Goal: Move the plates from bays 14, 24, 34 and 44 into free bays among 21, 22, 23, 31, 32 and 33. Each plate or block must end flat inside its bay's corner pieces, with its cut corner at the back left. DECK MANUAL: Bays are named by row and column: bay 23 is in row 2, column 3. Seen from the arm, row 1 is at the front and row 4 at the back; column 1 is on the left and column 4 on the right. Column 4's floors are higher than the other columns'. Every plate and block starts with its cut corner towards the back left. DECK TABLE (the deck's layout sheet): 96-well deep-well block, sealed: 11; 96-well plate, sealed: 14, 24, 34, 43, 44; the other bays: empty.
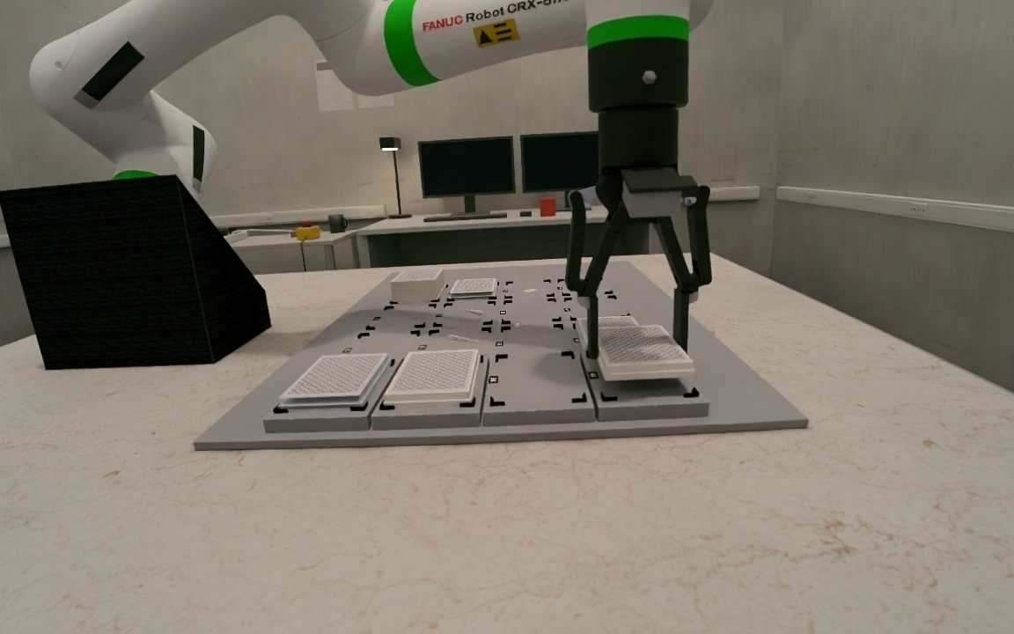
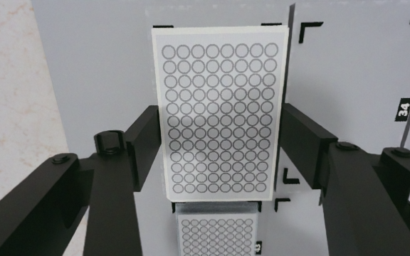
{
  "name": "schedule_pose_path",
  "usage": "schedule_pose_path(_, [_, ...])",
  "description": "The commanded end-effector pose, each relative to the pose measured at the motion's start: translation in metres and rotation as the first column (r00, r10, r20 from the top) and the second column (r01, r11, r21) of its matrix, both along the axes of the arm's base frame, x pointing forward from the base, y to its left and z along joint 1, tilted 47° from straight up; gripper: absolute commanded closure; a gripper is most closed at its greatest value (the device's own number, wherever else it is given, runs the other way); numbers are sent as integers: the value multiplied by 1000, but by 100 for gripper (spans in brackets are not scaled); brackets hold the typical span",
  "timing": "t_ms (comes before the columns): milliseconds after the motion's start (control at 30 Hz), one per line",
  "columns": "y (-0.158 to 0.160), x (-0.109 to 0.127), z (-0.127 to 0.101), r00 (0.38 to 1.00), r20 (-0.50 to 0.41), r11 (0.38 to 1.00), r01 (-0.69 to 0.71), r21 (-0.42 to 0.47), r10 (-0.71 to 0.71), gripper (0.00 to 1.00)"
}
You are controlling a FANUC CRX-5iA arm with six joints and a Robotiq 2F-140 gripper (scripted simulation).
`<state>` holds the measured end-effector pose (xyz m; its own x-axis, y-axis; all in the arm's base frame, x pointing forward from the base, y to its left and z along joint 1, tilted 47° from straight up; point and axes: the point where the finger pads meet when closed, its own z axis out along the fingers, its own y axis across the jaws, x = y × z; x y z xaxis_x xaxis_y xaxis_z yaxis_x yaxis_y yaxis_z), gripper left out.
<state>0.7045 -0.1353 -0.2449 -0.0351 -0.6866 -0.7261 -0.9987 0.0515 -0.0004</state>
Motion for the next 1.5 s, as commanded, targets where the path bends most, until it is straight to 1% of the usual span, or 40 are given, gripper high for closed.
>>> schedule_pose_path(0, [-5, 0, 4, 1000, 2, 1000, 1, -2, -1, 90])
schedule_pose_path(800, [-26, -1, 24, 1000, 2, 1000, 1, -2, -1, 90])
schedule_pose_path(1033, [-26, -1, 24, 1000, 2, 1000, 1, -2, -1, 90])
schedule_pose_path(1467, [-4, -10, 46, 1000, 2, 1000, 1, -2, -1, 90])
